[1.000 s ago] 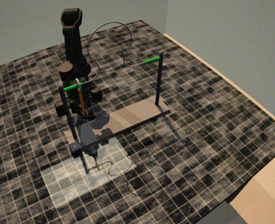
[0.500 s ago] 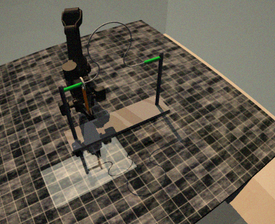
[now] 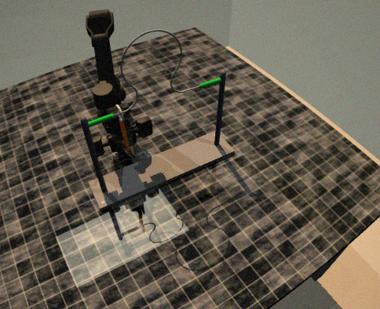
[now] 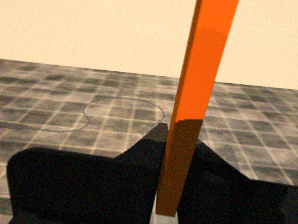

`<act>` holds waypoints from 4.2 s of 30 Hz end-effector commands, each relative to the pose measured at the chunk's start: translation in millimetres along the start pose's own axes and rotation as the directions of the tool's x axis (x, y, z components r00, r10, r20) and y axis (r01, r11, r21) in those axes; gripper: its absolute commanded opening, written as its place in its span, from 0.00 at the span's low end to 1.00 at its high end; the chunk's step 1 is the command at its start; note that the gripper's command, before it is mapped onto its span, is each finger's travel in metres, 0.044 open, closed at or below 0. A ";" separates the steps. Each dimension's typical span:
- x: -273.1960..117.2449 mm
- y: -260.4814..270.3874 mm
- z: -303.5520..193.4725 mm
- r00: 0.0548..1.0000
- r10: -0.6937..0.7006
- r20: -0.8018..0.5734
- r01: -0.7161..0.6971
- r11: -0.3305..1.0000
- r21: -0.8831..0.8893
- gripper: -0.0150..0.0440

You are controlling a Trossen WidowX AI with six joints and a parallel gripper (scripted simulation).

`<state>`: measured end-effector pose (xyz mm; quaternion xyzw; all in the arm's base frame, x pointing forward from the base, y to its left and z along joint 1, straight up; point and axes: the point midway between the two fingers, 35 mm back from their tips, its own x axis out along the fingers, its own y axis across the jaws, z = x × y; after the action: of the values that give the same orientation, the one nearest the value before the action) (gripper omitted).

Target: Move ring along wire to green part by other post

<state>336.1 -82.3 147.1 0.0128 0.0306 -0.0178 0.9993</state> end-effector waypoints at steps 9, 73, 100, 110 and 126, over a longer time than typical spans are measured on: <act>-0.3 23.1 0.0 1.000 0.007 0.003 -0.007 0.995 0.101 0.00; -74.5 159.4 156.6 0.832 0.552 0.043 -0.073 0.033 0.997 0.00; -73.1 142.0 239.5 0.852 0.443 0.278 -0.047 -0.464 0.884 0.00; -72.7 135.0 250.6 0.857 0.434 0.277 -0.038 -0.483 0.875 0.00; -72.7 134.9 250.0 0.862 0.466 0.198 -0.029 -0.345 0.938 0.00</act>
<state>283.8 48.0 404.9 0.8145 0.1335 0.1926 0.5307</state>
